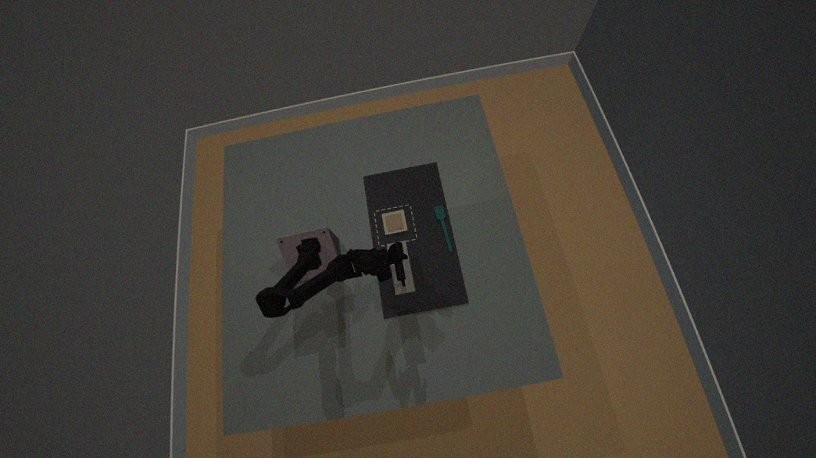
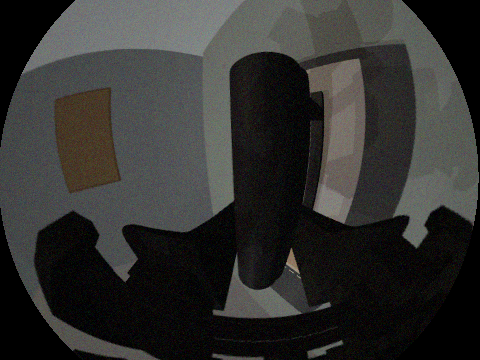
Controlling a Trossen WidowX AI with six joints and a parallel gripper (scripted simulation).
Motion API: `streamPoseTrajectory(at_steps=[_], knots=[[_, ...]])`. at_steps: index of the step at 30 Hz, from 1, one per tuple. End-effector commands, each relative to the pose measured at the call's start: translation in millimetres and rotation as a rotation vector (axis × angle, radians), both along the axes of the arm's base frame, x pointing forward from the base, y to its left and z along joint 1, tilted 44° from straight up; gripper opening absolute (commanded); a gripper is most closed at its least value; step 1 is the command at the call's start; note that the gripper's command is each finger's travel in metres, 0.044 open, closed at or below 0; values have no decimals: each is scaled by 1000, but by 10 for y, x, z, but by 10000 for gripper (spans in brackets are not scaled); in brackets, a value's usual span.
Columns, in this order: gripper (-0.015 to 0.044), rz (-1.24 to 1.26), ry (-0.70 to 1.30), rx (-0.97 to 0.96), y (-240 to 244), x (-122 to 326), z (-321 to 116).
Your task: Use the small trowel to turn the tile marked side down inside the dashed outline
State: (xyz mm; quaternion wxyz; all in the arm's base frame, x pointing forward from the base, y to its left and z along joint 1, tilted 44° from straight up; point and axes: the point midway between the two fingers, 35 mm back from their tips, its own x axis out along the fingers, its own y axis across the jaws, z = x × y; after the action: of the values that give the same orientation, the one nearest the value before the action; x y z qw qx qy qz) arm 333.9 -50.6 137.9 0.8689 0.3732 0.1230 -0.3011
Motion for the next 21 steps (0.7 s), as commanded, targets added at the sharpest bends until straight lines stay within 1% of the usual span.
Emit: streamPoseTrajectory(at_steps=[1,9,21], knots=[[0,3,-1,1,5,3,3],[0,11,11,3,38,30,-38],[0,122,107,19,409,265,-384]])
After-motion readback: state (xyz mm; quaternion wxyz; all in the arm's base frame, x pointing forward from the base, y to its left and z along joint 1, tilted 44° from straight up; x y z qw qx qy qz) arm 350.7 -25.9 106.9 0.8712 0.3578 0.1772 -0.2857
